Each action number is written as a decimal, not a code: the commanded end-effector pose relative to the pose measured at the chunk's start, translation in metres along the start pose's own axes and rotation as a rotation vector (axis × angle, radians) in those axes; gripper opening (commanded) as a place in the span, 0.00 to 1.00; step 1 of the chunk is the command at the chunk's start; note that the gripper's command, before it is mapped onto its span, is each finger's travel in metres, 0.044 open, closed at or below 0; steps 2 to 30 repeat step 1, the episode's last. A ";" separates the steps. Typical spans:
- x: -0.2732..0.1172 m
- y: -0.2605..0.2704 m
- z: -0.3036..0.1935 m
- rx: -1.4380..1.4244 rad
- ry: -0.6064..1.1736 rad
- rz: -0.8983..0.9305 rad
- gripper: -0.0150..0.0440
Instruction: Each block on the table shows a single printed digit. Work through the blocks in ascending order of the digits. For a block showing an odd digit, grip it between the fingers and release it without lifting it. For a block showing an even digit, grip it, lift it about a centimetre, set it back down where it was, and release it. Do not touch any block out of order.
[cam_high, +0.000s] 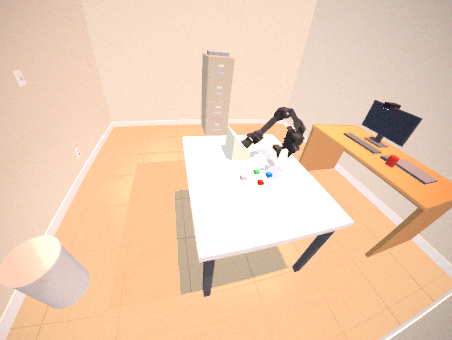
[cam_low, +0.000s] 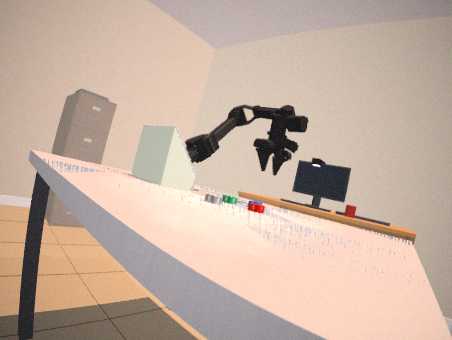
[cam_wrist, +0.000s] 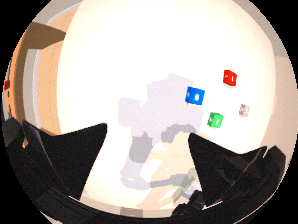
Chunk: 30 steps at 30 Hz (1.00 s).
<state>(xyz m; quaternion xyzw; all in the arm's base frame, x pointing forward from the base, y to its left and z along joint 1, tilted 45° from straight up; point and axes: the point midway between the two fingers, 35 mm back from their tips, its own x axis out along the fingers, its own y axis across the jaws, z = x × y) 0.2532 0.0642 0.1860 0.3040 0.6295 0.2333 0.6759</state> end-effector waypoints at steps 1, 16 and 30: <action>-0.004 0.004 -0.003 0.007 0.004 0.001 0.93; -0.004 0.004 -0.003 0.007 0.004 0.001 0.93; -0.004 0.004 -0.003 0.007 0.004 0.001 0.93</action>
